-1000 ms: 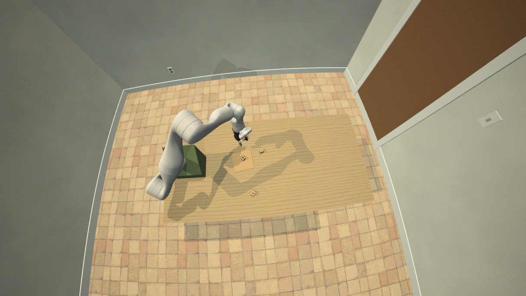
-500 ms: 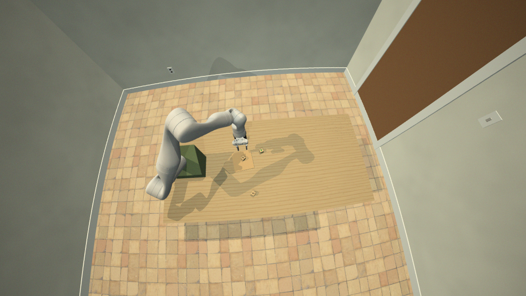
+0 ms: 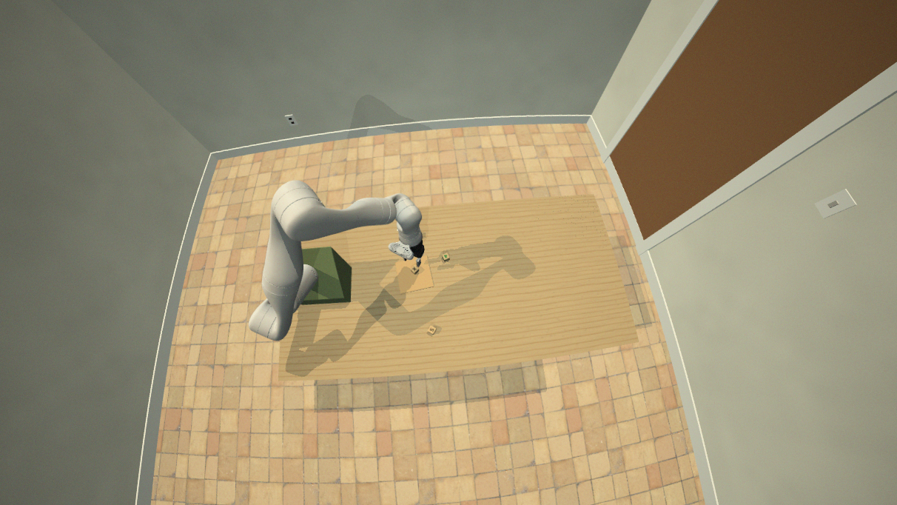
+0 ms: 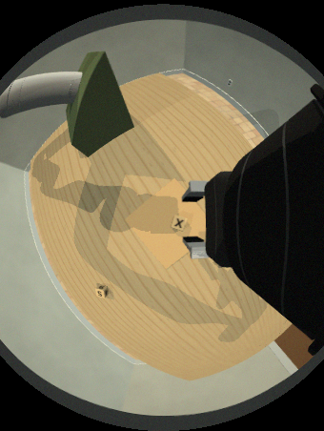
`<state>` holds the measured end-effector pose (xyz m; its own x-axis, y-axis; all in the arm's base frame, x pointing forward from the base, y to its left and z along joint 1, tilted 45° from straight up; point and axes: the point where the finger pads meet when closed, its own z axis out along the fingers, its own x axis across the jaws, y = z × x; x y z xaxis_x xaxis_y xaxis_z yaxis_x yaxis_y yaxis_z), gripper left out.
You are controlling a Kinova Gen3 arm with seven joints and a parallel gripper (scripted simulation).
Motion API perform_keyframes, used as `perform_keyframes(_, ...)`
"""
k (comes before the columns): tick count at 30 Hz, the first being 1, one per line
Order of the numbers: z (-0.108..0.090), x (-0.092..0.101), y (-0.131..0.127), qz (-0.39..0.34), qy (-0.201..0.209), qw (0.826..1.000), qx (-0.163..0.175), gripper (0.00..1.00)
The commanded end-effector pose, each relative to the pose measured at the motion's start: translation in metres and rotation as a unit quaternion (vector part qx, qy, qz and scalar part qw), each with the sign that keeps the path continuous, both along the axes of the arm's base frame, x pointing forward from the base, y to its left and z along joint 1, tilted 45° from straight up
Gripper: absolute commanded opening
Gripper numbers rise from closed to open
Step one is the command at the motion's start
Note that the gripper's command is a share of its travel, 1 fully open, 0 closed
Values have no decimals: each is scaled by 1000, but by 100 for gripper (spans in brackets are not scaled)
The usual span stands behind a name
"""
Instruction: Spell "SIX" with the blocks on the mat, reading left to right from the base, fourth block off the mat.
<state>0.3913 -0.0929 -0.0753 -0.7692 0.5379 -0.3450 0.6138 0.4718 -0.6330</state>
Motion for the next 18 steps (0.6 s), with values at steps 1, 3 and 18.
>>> perform_keyframes(1, 3, 0, 2, -9, -14, 1000, -2, 100)
perform_keyframes(3, 5, 0, 1, -29, -37, 999, -7, 100)
perform_keyframes(18, 14, 0, -4, -100, -118, 988, -22, 100)
